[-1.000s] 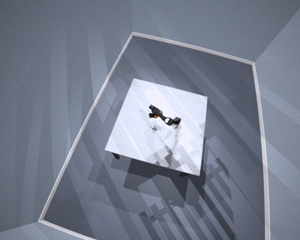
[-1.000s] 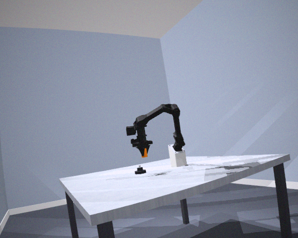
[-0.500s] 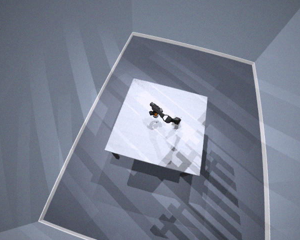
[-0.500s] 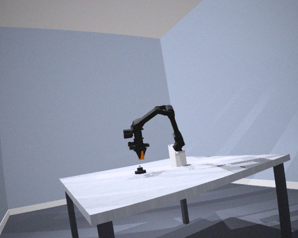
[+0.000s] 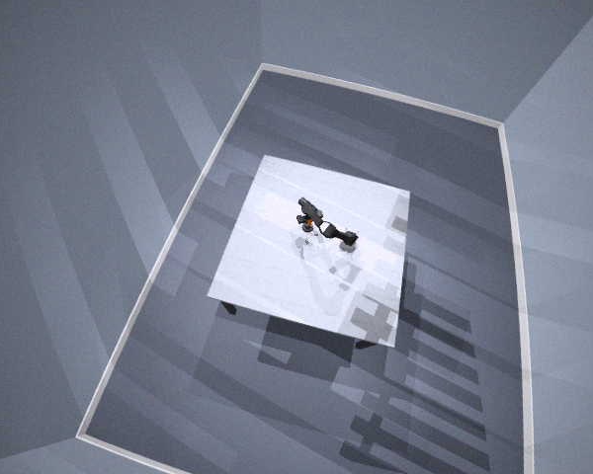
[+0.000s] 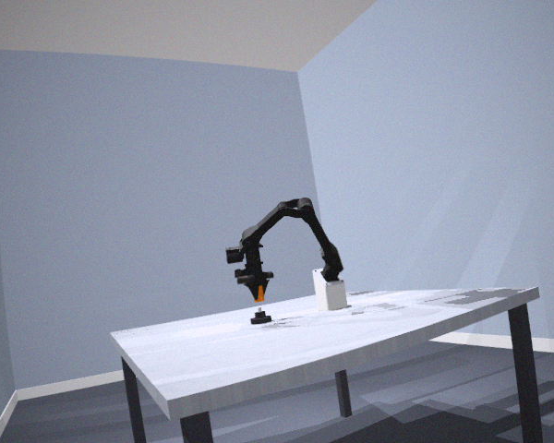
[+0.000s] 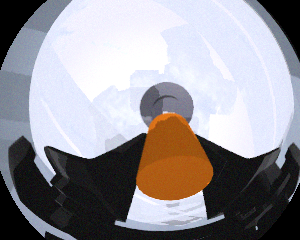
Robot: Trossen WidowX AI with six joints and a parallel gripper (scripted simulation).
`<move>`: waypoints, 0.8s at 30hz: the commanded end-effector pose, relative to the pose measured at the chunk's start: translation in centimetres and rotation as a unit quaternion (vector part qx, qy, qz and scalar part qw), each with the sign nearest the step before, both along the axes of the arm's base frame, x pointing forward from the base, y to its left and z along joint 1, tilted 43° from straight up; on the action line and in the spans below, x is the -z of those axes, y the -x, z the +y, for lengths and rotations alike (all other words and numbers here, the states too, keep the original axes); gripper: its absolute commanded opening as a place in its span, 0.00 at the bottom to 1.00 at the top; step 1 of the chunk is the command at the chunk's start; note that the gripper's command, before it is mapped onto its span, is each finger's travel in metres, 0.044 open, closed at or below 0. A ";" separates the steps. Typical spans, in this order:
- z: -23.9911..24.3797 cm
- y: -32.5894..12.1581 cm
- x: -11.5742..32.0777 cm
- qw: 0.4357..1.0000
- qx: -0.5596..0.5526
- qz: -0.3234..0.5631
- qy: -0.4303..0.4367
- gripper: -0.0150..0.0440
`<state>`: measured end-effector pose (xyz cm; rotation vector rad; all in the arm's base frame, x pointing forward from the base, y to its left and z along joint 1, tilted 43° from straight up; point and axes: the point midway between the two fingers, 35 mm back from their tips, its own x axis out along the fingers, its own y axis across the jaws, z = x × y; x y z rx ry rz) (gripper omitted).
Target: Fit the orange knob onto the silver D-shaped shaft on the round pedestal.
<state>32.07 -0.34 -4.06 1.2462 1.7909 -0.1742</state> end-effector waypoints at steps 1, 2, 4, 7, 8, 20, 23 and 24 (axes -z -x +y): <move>-0.4 -0.1 0.3 1.000 0.002 -0.004 0.002 0.25; -0.4 -0.1 0.4 1.000 0.002 -0.004 0.002 0.25; -0.2 -0.1 0.6 1.000 0.002 -0.004 0.002 0.25; 0.4 -0.1 1.3 1.000 0.002 -0.004 0.002 0.25; 0.6 -0.1 1.5 1.000 0.002 -0.004 0.002 0.25; 0.9 -0.2 2.0 1.000 0.000 -0.006 0.002 0.25; 1.1 -0.2 2.3 1.000 0.000 -0.006 0.001 0.25; 1.1 -0.2 2.3 1.000 0.000 -0.006 0.001 0.25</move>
